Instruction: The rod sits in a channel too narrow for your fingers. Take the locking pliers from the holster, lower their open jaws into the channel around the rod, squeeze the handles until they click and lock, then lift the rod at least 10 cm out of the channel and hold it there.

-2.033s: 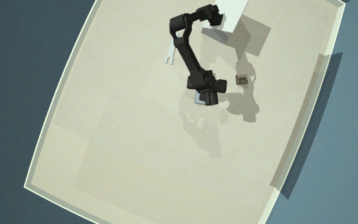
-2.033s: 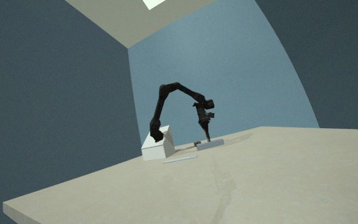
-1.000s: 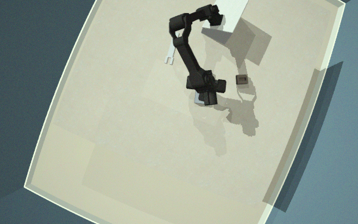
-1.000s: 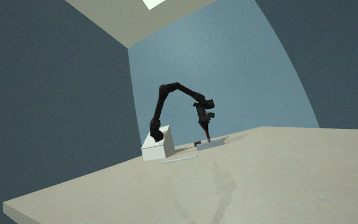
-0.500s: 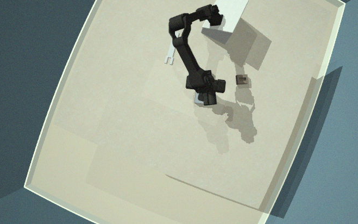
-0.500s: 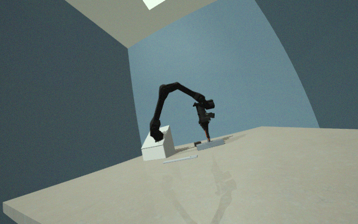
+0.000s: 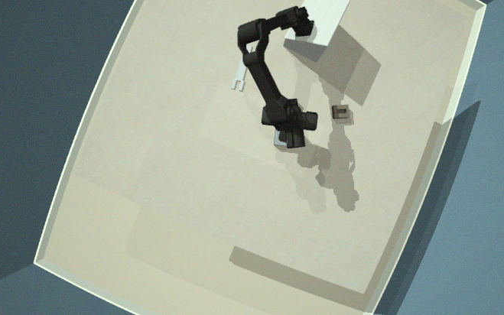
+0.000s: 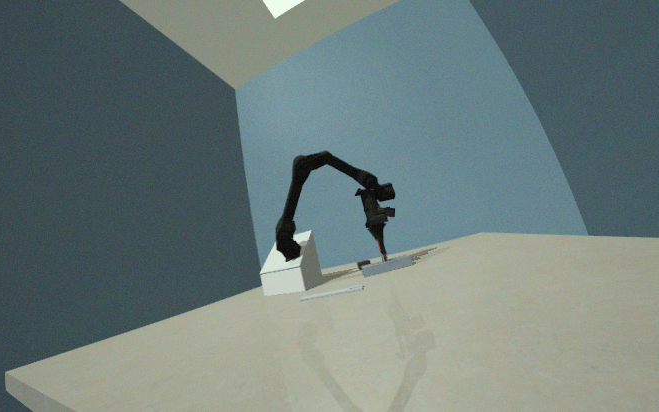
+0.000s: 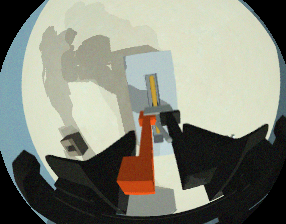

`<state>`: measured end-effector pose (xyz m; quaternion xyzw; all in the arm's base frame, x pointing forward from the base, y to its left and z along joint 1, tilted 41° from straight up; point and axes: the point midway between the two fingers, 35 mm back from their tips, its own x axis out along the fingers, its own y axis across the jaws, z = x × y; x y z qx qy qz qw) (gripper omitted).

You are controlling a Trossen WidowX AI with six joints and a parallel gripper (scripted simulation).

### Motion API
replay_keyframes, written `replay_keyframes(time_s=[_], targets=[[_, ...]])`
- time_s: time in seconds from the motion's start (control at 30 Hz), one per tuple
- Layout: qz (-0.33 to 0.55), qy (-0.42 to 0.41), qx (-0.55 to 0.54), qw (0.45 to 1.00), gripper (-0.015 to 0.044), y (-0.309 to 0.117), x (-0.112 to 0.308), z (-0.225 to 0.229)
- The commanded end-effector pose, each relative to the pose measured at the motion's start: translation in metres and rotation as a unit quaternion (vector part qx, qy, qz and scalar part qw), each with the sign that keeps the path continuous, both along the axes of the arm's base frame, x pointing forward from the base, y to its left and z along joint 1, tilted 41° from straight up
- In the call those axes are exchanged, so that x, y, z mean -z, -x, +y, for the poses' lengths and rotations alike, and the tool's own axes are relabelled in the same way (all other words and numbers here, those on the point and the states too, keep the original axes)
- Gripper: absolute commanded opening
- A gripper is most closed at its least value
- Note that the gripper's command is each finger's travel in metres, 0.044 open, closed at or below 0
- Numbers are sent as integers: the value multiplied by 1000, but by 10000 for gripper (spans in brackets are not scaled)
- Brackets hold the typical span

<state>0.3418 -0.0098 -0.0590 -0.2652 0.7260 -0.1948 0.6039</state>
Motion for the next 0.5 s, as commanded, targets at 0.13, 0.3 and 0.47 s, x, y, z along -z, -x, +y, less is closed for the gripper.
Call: replay_keyframes(time_s=[0.13, 0.3, 0.47], targets=[[1, 0, -1, 1000, 102, 0, 0, -1], [1, 0, -1, 1000, 102, 0, -1, -1], [0, -2, -1, 1000, 102, -2, -8, 2]])
